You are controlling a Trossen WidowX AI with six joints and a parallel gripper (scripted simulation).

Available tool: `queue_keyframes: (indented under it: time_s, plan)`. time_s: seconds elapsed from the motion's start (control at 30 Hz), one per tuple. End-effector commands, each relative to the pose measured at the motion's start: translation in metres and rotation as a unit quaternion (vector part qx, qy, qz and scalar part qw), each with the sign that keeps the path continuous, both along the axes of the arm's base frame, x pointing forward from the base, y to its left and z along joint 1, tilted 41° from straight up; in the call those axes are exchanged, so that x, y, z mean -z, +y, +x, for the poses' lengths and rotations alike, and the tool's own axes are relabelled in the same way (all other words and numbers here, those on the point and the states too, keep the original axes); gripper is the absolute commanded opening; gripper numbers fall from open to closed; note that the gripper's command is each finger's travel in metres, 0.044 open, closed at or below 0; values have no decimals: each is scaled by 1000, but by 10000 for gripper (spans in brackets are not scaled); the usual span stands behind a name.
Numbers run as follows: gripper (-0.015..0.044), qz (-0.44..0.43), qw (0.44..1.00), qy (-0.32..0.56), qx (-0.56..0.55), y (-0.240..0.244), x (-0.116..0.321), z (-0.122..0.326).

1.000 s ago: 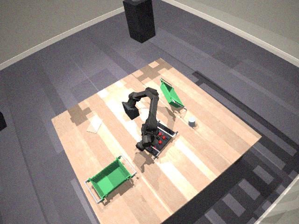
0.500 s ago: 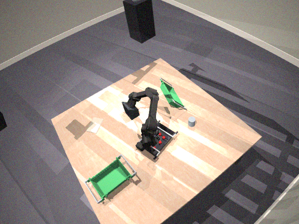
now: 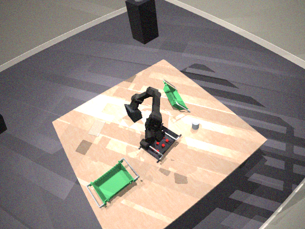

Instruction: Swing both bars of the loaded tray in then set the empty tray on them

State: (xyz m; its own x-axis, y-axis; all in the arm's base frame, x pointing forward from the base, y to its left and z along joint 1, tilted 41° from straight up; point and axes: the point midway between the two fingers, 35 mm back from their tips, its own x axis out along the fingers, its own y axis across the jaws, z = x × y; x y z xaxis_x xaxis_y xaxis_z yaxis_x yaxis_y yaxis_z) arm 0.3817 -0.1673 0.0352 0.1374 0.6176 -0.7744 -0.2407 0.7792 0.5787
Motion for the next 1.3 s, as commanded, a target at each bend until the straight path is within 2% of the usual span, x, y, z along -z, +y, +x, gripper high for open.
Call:
queue_keyframes:
  time_s: [0.0,0.23,0.47,0.6,0.73,0.97,1.03,1.27]
  plan:
    - [0,-24,992,-57,-109,56,-38,13]
    - [0,-70,933,-191,-297,144,-118,5]
    - [0,-103,804,-333,-482,232,-193,-43]
    - [0,-112,698,-412,-574,274,-231,-89]
    - [0,-116,569,-489,-651,305,-263,-146]
    - [0,-111,329,-596,-725,323,-297,-248]
    - [0,-110,307,-604,-728,322,-299,-256]
    - [0,-110,307,-603,-728,323,-298,-256]
